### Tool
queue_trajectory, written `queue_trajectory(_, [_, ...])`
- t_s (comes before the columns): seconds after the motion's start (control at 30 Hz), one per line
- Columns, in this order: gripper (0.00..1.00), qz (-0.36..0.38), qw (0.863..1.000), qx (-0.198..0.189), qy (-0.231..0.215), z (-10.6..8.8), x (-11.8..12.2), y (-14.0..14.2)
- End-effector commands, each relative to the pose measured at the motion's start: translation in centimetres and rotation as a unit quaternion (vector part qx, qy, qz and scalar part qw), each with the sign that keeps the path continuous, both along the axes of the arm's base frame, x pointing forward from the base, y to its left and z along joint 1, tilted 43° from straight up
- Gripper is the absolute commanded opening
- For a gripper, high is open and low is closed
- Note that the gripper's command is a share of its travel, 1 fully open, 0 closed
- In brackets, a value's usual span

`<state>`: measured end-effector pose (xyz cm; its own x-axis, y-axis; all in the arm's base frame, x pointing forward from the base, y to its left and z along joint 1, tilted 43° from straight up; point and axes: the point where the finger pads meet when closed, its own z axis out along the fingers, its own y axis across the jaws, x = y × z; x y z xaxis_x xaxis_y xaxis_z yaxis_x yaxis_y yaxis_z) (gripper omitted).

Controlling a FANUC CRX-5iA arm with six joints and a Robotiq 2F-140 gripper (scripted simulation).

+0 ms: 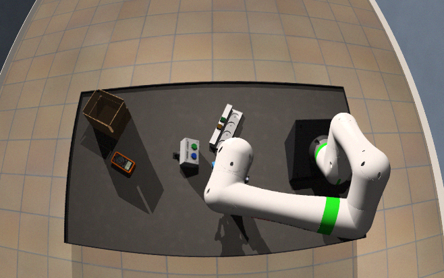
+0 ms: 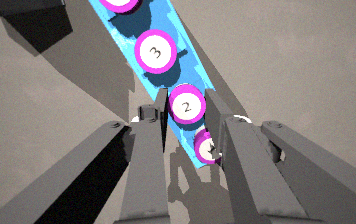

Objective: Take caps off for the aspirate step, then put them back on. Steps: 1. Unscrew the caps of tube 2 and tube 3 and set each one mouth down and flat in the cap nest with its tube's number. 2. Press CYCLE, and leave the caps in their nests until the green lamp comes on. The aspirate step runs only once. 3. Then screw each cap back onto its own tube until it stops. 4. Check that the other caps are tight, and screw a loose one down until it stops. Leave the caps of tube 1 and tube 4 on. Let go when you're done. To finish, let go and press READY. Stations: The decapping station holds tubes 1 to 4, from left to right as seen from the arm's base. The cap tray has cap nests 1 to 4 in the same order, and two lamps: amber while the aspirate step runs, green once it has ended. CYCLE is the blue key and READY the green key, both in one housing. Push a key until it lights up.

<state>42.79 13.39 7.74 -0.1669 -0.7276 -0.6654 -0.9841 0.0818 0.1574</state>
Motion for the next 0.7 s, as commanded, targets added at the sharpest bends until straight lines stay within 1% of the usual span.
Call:
queue_trajectory(0.0, [0.3, 0.0, 1.0, 0.0, -0.001, 0.04, 0.05, -0.07])
queue_trajectory(0.1, [0.3, 0.0, 1.0, 0.0, -0.001, 0.04, 0.05, -0.07])
queue_trajectory(0.23, [0.3, 0.073, 0.995, 0.005, -0.069, 0.06, 0.06, -0.08])
queue_trajectory(0.3, [0.3, 0.109, 0.989, 0.008, -0.102, 0.07, 0.06, -0.09])
queue_trajectory(0.4, [0.3, 0.163, 0.975, 0.013, -0.152, 0.08, 0.06, -0.1])
queue_trajectory(0.47, [0.3, 0.163, 0.975, 0.013, -0.152, 0.08, 0.06, -0.1])
queue_trajectory(0.57, [0.3, 0.215, 0.955, 0.017, -0.202, 0.09, 0.06, -0.1])
queue_trajectory(0.67, [0.3, 0.267, 0.93, 0.021, -0.25, 0.1, 0.06, -0.12])
